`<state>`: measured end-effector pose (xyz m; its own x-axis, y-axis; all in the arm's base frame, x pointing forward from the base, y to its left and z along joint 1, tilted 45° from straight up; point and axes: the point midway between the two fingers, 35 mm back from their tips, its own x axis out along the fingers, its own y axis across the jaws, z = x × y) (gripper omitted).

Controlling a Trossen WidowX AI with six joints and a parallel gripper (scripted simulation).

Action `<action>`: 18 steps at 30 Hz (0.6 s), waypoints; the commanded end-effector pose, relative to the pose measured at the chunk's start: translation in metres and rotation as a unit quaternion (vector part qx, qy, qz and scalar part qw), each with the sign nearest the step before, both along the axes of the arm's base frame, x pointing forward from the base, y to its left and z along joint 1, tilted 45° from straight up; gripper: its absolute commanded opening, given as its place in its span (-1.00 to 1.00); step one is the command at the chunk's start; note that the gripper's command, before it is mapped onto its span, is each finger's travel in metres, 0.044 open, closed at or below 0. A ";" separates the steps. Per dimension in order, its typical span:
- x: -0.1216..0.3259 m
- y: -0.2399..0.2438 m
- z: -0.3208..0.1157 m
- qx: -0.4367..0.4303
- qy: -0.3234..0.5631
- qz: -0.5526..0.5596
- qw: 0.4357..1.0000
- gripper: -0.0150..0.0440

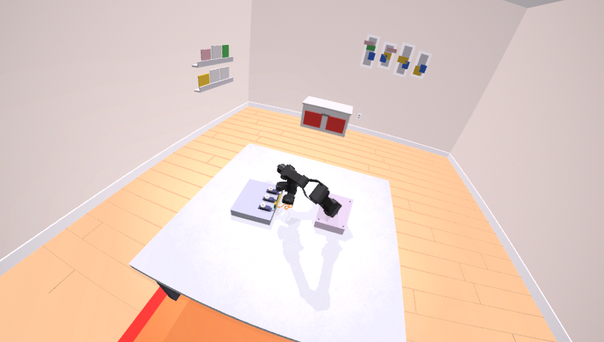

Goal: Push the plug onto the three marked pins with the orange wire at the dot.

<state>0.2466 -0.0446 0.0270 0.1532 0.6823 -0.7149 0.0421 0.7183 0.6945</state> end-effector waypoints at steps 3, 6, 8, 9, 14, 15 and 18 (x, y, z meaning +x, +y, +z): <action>0.003 0.019 -0.015 0.003 0.001 -0.004 1.000 -0.49; 0.004 0.025 -0.021 0.004 0.002 -0.004 1.000 -0.49; 0.004 0.026 -0.021 0.004 0.002 -0.004 1.000 -0.49; 0.006 0.025 -0.021 0.004 0.002 -0.004 1.000 -0.49; 0.020 0.023 -0.019 0.004 0.001 -0.004 1.000 -0.49; 0.024 0.023 -0.019 0.004 0.001 -0.004 1.000 -0.49; 0.035 0.022 -0.017 0.004 0.001 -0.004 1.000 -0.49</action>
<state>0.2724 -0.0223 0.0088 0.1570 0.6816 -0.7147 0.0459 0.7178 0.6947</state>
